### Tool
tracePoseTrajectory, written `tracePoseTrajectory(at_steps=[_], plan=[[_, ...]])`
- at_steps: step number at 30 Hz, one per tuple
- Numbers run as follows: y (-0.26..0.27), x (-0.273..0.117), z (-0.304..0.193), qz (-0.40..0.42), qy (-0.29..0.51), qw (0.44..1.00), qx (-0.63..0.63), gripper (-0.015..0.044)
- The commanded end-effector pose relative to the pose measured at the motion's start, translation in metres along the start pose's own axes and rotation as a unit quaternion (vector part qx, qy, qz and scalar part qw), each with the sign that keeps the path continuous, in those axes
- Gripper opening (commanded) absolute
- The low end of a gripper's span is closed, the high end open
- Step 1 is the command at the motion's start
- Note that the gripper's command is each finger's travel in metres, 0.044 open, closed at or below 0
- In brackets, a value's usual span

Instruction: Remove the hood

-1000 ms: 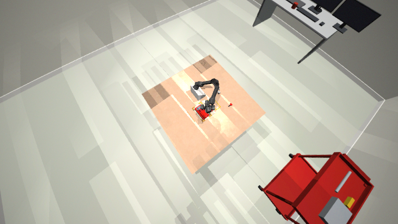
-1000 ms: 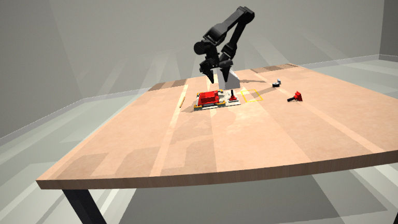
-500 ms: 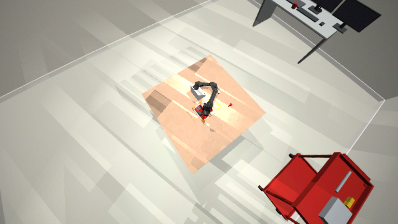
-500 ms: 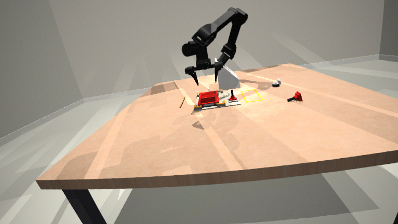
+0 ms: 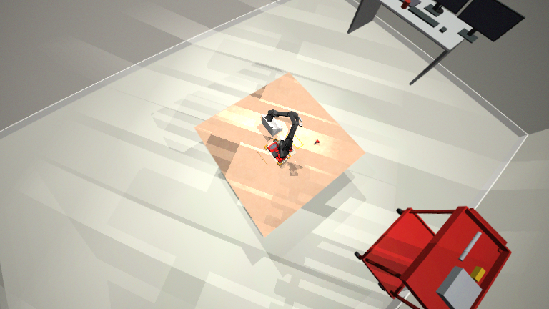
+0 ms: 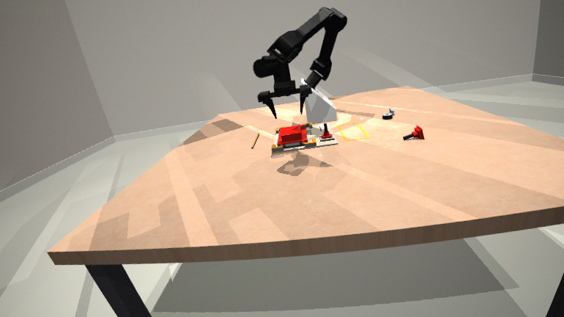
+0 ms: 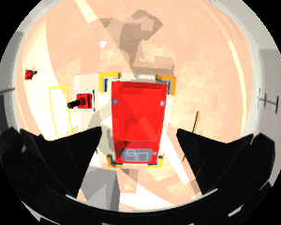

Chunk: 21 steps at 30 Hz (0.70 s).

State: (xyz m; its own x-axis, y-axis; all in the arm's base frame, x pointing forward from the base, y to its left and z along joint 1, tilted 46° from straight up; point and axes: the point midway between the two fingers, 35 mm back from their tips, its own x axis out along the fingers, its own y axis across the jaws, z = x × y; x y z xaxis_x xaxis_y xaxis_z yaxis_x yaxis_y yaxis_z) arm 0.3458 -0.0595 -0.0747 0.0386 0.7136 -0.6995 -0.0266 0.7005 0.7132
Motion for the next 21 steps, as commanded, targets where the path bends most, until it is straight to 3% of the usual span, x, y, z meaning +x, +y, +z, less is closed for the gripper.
tracePoseTrajectory(at_steps=[1,21], plan=[[-0.001,0.003,0.0,-0.001,0.001,1.0,0.0,0.044],[-0.001,0.018,0.001,-0.001,0.001,1.0,0.0,0.044]])
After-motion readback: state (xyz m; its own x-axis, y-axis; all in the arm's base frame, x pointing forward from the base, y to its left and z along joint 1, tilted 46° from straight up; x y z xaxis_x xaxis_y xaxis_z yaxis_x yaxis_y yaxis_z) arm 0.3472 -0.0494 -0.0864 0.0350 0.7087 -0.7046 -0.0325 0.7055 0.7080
